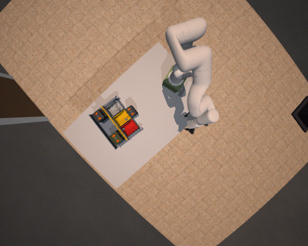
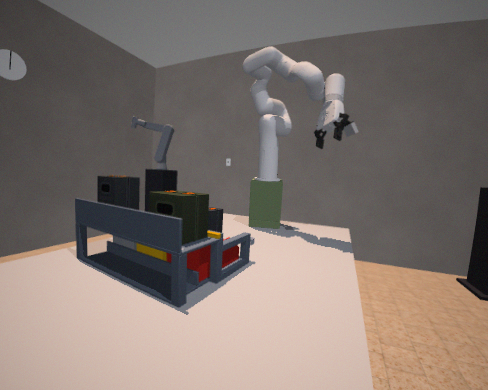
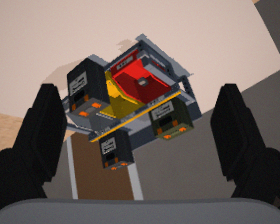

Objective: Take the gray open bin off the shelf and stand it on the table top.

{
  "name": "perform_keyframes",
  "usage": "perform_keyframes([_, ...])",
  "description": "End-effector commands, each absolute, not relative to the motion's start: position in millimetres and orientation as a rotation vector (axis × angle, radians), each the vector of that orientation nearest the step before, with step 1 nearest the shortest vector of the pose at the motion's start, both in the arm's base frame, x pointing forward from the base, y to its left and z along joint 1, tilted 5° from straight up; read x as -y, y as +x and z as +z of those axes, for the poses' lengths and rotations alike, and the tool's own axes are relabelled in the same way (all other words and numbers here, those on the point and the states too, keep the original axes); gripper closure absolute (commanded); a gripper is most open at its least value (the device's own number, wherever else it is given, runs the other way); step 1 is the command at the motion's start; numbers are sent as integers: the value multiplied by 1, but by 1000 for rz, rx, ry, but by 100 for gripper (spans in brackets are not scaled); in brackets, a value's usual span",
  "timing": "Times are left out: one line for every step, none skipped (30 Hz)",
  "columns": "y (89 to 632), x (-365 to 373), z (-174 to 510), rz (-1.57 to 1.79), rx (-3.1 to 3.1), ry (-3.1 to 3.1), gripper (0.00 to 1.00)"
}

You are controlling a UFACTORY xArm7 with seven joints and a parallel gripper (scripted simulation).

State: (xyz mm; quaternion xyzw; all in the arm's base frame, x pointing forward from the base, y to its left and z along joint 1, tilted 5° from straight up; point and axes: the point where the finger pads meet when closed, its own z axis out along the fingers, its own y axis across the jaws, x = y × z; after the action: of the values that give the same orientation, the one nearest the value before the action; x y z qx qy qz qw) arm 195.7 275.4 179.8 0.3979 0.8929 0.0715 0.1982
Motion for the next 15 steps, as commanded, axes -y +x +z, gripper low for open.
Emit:
perform_keyframes([175,-274,196,207,-2497,1106,0])
perform_keyframes([175,-274,196,207,-2497,1106,0])
perform_keyframes([175,-274,196,207,-2497,1106,0])
perform_keyframes([175,-274,196,207,-2497,1106,0])
perform_keyframes([175,-274,196,207,-2497,1106,0])
perform_keyframes([175,-274,196,207,-2497,1106,0])
perform_keyframes([175,-274,196,207,-2497,1106,0])
perform_keyframes([175,-274,196,207,-2497,1106,0])
perform_keyframes([175,-274,196,207,-2497,1106,0])
perform_keyframes([169,-275,199,207,-2497,1107,0])
perform_keyframes([161,-275,205,207,-2497,1107,0])
perform_keyframes([153,-274,210,207,-2497,1107,0])
perform_keyframes([144,-274,216,207,-2497,1106,0])
perform_keyframes([136,-274,221,207,-2497,1106,0])
perform_keyframes([136,-274,221,207,-2497,1106,0])
